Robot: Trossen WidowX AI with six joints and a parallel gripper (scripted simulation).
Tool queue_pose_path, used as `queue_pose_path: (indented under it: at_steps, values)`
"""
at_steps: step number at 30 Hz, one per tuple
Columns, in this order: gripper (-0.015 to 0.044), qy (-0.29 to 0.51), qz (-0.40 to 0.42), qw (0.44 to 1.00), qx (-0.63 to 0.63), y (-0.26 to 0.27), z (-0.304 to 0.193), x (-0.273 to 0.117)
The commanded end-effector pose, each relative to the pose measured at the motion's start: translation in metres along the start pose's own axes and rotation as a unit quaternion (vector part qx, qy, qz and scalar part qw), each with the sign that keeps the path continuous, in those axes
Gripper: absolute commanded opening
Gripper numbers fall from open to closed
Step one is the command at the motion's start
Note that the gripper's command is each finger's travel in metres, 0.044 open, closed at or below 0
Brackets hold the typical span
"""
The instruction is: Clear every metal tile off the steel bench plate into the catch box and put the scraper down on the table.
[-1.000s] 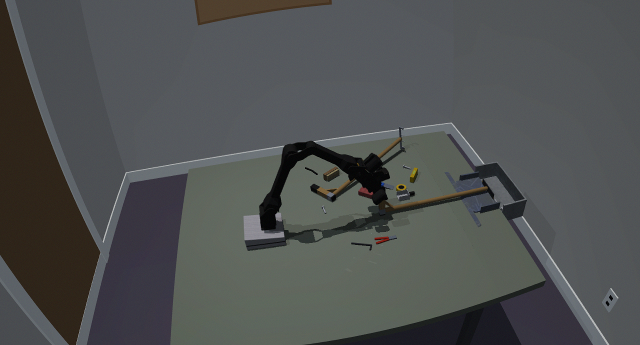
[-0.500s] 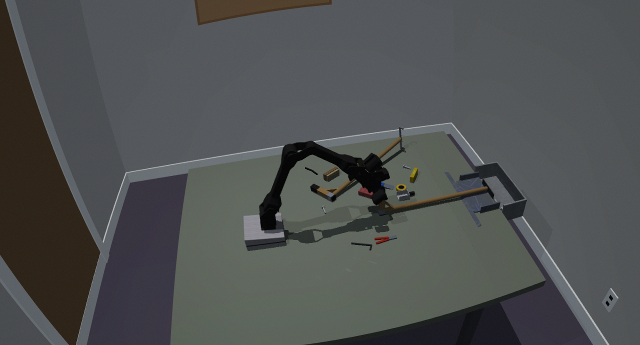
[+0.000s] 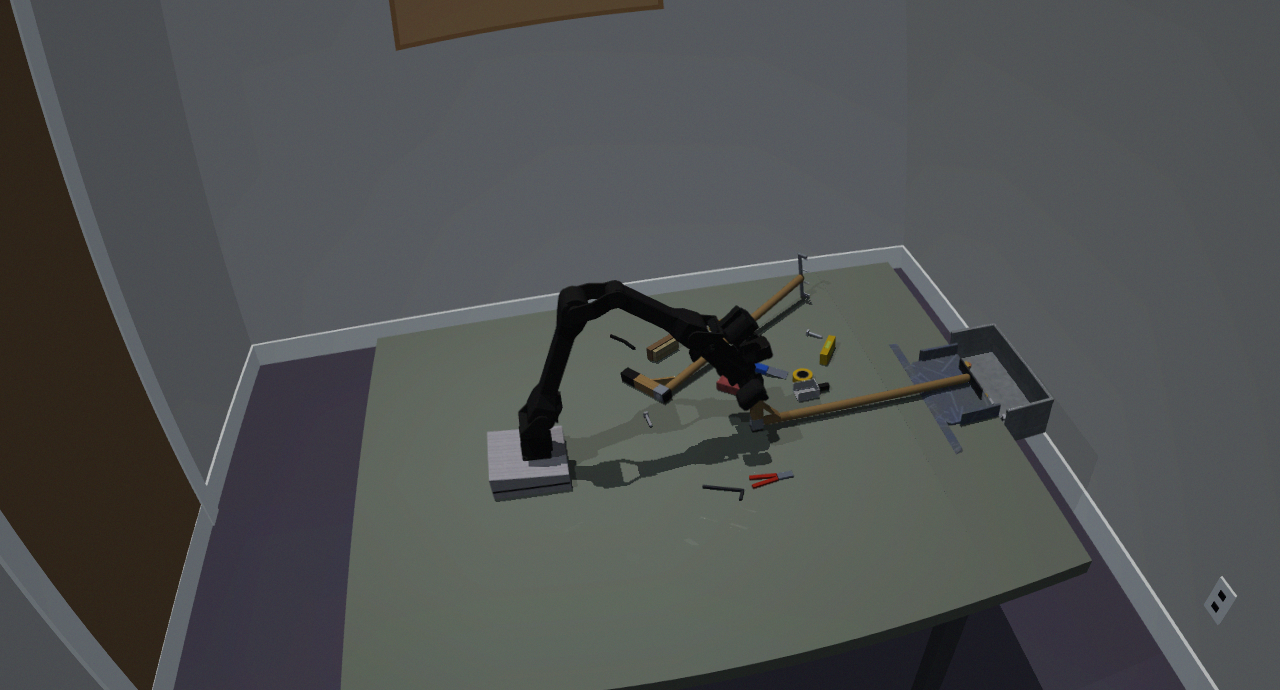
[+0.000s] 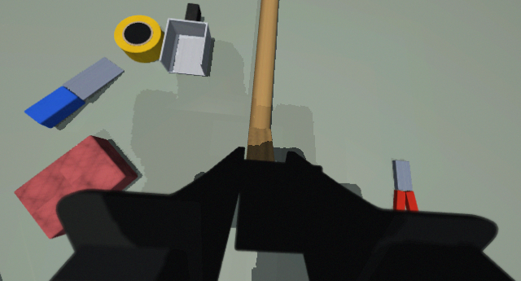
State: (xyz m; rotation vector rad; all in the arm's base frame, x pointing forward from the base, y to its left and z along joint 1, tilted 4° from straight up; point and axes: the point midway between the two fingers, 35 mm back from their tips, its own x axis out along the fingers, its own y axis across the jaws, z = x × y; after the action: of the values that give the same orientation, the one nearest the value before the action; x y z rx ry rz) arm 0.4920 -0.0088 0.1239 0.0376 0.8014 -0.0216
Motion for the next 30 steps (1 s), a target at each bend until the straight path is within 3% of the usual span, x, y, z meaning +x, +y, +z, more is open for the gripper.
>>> queue_pose_path:
  at_steps: [1, 30]
  values:
    - [0.0000, -0.006, -0.001, 1.000, 0.001, 0.000, 0.001, -0.007]
    - [0.0000, -0.007, -0.001, 1.000, 0.001, 0.000, -0.022, -0.036]
